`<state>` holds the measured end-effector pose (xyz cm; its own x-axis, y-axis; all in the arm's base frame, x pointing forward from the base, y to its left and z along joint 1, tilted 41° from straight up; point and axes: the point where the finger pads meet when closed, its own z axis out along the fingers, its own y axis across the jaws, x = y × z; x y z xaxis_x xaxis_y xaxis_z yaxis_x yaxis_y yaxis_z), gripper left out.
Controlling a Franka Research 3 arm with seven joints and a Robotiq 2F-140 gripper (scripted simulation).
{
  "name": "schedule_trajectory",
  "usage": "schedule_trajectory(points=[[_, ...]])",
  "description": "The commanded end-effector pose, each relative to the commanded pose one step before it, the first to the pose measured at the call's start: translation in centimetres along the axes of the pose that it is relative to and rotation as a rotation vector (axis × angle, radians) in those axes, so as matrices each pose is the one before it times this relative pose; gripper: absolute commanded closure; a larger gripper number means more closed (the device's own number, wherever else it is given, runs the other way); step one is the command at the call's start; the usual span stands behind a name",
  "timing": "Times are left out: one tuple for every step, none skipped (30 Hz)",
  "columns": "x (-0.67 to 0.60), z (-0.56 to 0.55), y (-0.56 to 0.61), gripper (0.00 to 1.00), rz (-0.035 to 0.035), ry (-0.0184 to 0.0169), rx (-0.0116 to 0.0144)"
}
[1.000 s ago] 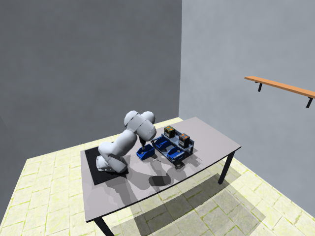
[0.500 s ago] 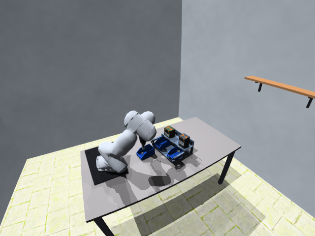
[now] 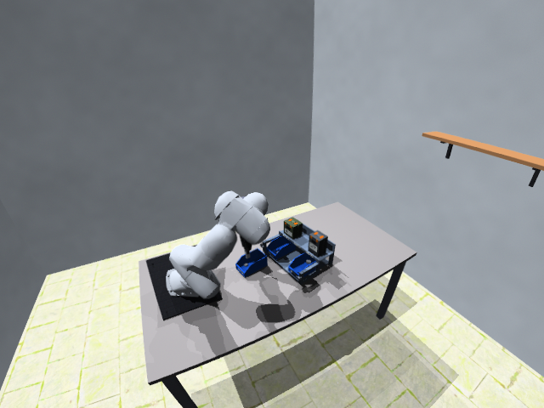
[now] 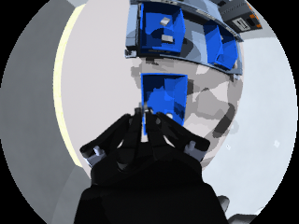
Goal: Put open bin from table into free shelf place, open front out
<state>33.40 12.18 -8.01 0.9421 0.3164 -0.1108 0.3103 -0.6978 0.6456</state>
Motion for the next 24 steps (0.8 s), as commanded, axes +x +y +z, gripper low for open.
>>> schedule_trajectory(points=[[-0.095,0.083,-0.062,1.00,0.00271,0.00030,-0.00012],[0.000,-0.018,0.000,1.00,0.00000,0.00000,0.00000],[0.000,-0.024,0.000,1.00,0.00000,0.00000,0.00000],[0.000,-0.030,0.000,1.00,0.00000,0.00000,0.00000],[0.000,-0.037,0.000,1.00,0.00000,0.00000,0.00000],[0.000,-0.044,0.000,1.00,0.00000,0.00000,0.00000],[0.000,-0.051,0.000,1.00,0.00000,0.00000,0.00000],[0.000,-0.059,0.000,1.00,0.00000,0.00000,0.00000],[0.000,-0.066,0.000,1.00,0.00000,0.00000,0.00000],[0.000,-0.072,0.000,1.00,0.00000,0.00000,0.00000],[0.000,-0.080,0.000,1.00,0.00000,0.00000,0.00000],[0.000,-0.087,0.000,1.00,0.00000,0.00000,0.00000],[0.000,-0.093,0.000,1.00,0.00000,0.00000,0.00000],[0.000,-0.098,0.000,1.00,0.00000,0.00000,0.00000],[0.000,0.000,0.000,1.00,0.00000,0.00000,0.00000],[0.000,0.000,0.000,1.00,0.00000,0.00000,0.00000],[-0.001,-0.103,0.000,1.00,0.00000,0.00000,0.00000],[0.000,-0.108,0.000,1.00,0.00000,0.00000,0.00000],[0.000,-0.113,0.000,1.00,0.00000,0.00000,0.00000],[0.000,-0.116,0.000,1.00,0.00000,0.00000,0.00000],[-0.001,-0.118,0.000,1.00,0.00000,0.00000,0.00000],[0.000,-0.121,0.000,1.00,0.00000,0.00000,0.00000],[0.000,-0.122,0.000,1.00,0.00000,0.00000,0.00000],[0.000,-0.122,0.000,1.00,0.00000,0.00000,0.00000]])
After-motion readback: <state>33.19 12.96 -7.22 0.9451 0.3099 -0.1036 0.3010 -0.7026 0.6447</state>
